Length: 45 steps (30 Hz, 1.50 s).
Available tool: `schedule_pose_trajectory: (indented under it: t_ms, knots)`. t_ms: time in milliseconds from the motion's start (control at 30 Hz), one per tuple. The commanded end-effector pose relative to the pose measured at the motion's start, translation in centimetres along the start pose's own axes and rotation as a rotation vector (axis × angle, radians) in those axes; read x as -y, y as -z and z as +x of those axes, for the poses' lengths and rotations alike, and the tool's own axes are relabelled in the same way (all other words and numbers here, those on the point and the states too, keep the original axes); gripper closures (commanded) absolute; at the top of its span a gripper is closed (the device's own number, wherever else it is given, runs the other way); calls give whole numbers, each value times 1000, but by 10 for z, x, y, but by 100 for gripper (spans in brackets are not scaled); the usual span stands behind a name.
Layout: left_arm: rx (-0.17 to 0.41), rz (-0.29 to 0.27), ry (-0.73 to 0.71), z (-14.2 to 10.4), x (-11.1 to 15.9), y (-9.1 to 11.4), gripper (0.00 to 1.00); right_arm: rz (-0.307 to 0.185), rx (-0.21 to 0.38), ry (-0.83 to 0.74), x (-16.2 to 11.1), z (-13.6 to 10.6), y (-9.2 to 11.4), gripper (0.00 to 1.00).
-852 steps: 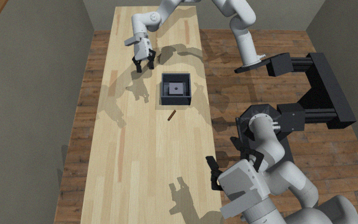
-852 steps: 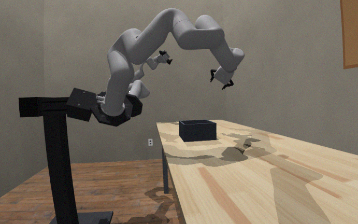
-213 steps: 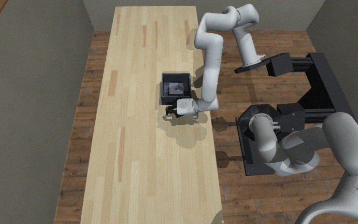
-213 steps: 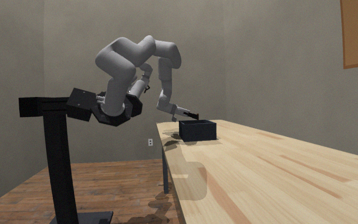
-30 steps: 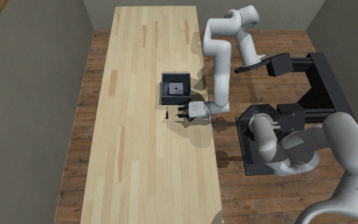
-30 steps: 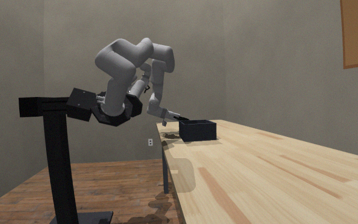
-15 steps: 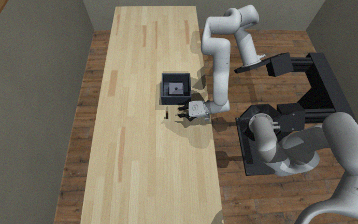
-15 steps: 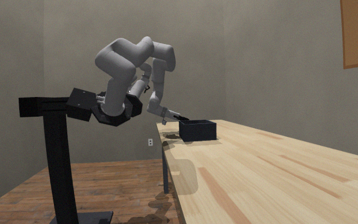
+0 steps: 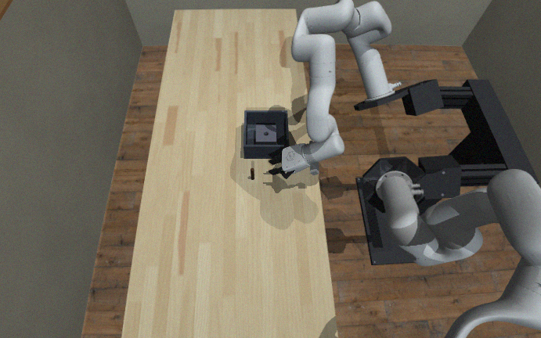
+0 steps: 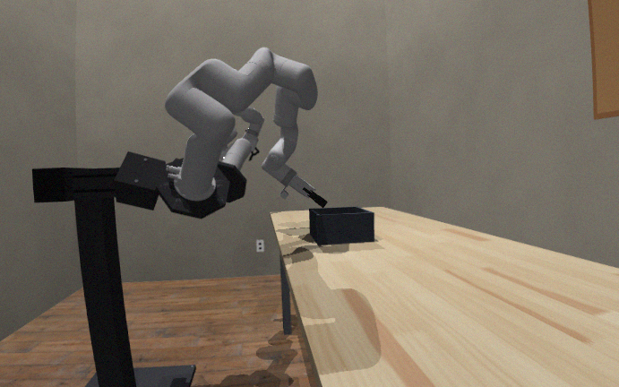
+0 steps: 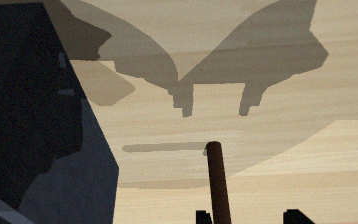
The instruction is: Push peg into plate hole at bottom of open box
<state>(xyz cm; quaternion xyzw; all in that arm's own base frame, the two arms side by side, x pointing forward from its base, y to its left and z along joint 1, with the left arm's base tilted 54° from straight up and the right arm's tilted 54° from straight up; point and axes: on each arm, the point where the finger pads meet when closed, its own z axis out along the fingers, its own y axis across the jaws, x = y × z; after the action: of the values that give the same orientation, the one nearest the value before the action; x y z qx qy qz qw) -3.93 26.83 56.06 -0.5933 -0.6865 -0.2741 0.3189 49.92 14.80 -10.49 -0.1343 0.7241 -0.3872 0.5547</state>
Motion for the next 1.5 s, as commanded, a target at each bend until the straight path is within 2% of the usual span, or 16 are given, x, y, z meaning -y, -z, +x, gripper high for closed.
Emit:
schedule_pose_trajectory:
  t_ms: [0, 100, 167, 467, 667, 733, 867, 1000, 1333, 1400, 1467]
  knots:
    - [-3, -1, 2, 1, 0, 1, 0, 6, -194, 5, -1, -11, 9, 56]
    - [-3, -1, 2, 1, 0, 1, 0, 6, -300, 4, -1, -18, 14, 56]
    - [-3, -1, 2, 1, 0, 1, 0, 6, -300, 4, -1, -18, 14, 56]
    - [-3, -1, 2, 1, 0, 1, 0, 6, -600, 3, -2, -36, 28, 56]
    - [-3, -1, 2, 1, 0, 1, 0, 7, -760, 2, -2, -46, 36, 56]
    - [-3, -1, 2, 1, 0, 1, 0, 7, -760, 2, -2, -46, 36, 56]
    - [-3, -1, 2, 1, 0, 1, 0, 8, -834, 2, -2, -50, 39, 56]
    - [-3, -1, 2, 1, 0, 1, 0, 7, -877, 2, -2, -52, 41, 56]
    - [-3, -1, 2, 1, 0, 1, 0, 6, -895, 2, -2, -54, 41, 56]
    - [-3, -1, 2, 1, 0, 1, 0, 5, -896, 1, -3, -59, 23, 56]
    - [-3, -1, 2, 1, 0, 1, 0, 5, -897, 0, -3, -69, -14, 56]
